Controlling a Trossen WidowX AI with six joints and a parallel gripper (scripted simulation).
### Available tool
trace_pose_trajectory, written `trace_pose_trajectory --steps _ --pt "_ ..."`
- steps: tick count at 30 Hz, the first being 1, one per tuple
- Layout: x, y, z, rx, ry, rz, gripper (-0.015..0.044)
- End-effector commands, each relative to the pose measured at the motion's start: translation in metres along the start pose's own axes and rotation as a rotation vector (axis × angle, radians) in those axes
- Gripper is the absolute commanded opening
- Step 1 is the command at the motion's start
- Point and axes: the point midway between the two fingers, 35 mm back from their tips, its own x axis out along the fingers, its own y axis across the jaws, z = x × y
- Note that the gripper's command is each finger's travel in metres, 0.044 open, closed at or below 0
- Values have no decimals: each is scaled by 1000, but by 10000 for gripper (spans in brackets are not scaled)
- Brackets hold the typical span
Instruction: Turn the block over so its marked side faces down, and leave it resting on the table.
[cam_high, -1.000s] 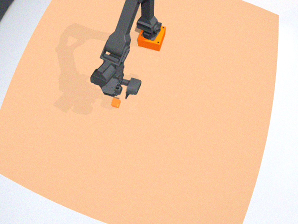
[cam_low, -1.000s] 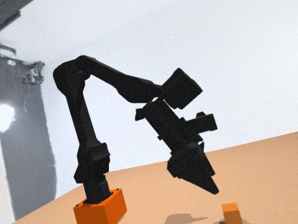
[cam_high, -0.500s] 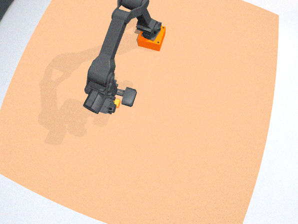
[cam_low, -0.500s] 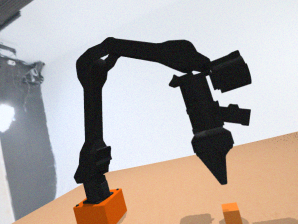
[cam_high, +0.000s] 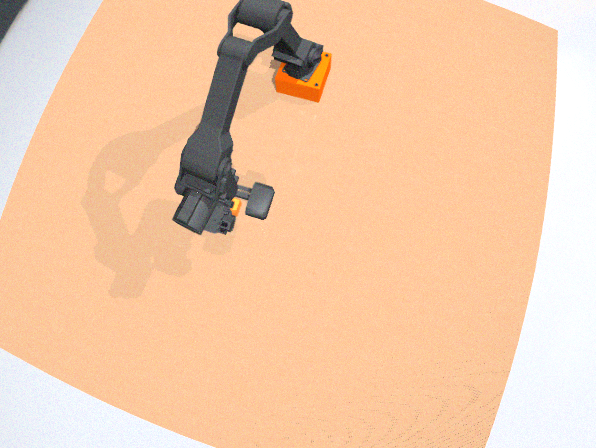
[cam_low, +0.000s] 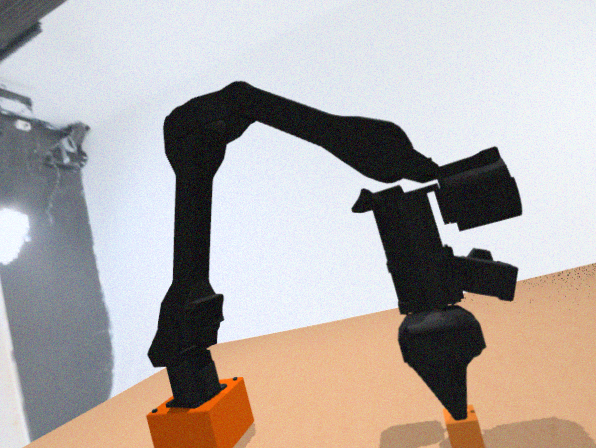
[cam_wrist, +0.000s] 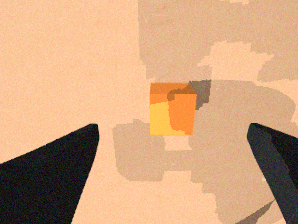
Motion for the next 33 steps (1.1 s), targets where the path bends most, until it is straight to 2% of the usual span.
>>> trace_pose_trajectory --steps 1,22,33 --pt "6 -1 0 -1 4 -5 440" --pt "38 -1 -1 -1 4 -5 440" --pt "38 -1 -1 -1 4 -5 151"
